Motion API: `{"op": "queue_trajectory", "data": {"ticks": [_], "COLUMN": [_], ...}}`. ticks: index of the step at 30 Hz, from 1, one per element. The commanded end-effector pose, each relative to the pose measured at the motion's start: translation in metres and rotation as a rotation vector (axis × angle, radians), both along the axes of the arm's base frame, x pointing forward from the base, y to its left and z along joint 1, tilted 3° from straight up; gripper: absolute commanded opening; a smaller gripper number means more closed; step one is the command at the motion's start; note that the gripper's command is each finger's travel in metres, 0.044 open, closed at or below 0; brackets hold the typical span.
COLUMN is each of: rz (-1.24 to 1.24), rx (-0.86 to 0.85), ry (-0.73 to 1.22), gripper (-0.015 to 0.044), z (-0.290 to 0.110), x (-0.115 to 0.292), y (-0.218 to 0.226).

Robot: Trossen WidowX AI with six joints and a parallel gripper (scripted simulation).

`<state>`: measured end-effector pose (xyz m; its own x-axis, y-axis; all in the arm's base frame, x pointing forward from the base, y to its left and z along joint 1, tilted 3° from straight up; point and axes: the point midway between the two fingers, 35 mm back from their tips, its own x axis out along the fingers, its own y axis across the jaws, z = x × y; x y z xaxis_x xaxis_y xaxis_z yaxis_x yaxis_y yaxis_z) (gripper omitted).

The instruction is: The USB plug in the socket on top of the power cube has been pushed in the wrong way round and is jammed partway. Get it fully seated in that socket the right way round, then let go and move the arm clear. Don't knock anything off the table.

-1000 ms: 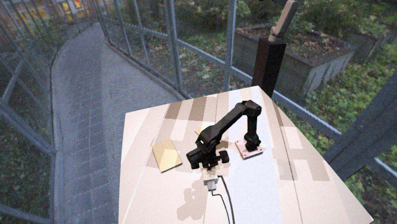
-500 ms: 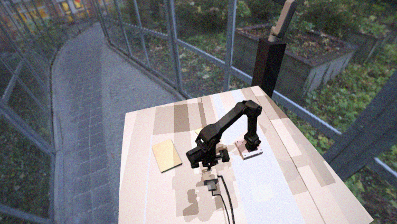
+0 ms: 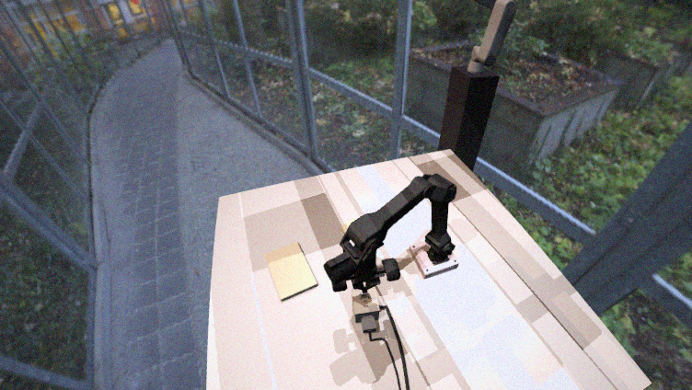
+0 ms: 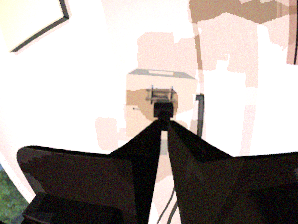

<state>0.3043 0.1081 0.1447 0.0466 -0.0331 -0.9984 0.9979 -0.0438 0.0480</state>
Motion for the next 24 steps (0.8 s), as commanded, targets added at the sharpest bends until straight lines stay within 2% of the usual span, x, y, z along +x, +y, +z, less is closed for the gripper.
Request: {"op": "queue_trajectory", "data": {"ticks": [1,24], "rz": [0.002,0.562], "rx": [0.001,-0.026], "ry": [-0.003,0.019], "gripper": [0.0,0.0], "z": [0.0016,-0.0002], "x": [0.0005,-0.0001], "y": [0.0003,0.0]}}
